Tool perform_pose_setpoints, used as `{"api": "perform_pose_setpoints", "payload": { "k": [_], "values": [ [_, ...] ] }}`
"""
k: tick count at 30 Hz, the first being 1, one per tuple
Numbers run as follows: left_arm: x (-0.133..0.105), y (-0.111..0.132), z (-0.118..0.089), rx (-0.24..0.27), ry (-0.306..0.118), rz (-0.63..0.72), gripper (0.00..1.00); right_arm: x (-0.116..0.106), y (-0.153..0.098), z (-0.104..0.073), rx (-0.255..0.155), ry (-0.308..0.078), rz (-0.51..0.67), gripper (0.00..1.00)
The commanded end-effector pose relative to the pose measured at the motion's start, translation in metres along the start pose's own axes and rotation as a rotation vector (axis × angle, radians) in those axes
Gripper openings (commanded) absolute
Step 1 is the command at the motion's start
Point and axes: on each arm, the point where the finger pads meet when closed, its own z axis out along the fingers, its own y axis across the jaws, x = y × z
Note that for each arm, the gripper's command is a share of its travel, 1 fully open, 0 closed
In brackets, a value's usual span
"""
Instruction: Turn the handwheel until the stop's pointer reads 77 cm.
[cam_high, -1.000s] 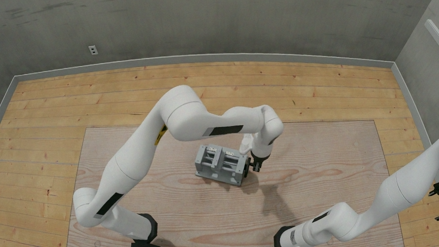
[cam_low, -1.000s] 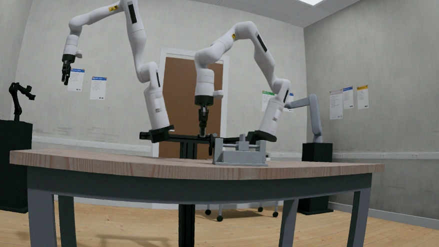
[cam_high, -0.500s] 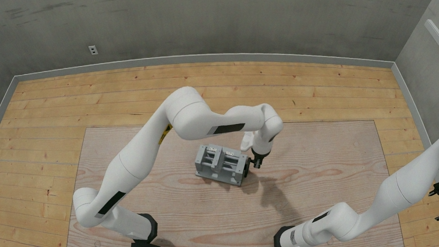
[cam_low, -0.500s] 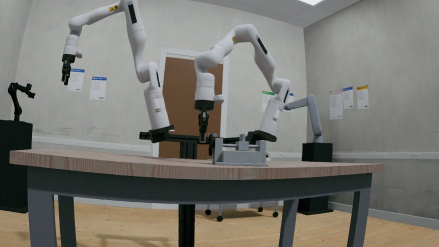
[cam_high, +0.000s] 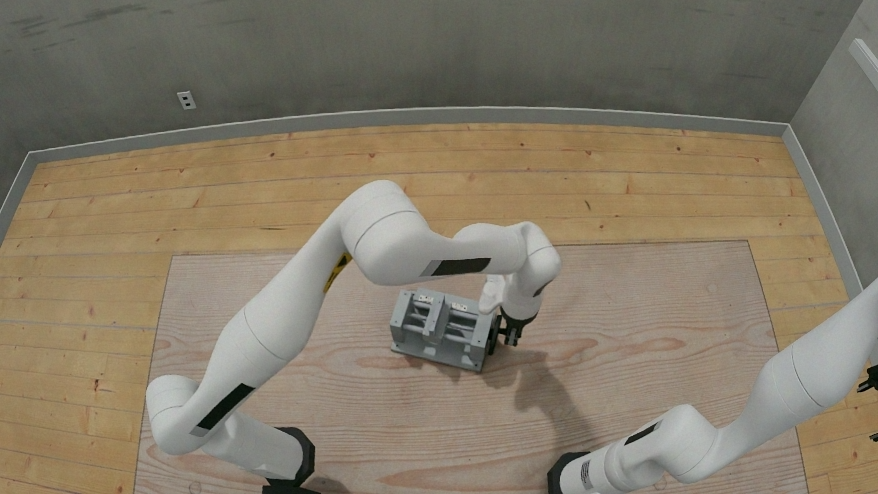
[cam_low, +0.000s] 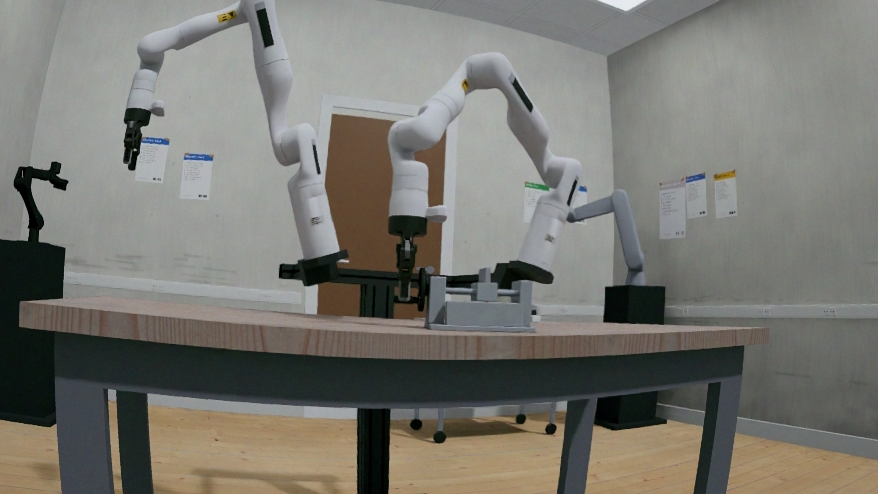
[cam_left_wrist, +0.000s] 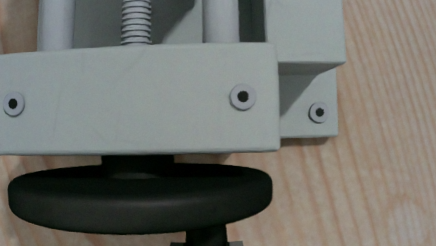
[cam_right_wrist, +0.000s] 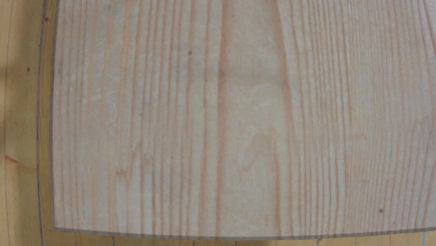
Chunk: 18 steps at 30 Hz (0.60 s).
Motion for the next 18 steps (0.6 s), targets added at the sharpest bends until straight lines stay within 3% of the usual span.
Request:
{"api": "perform_pose_setpoints", "payload": {
  "k": [1, 18],
  "values": [
    [0.0, -0.007, 0.005, 0.002, 0.001, -0.004, 0.16, 0.001, -0.001, -0.001, 0.004, 0.005, -0.012, 1.0],
    [0.0, -0.034, 0.003, 0.003, 0.003, -0.004, 0.16, 0.001, -0.001, -0.001, 0.004, 0.005, -0.012, 1.0]
  ]
}}
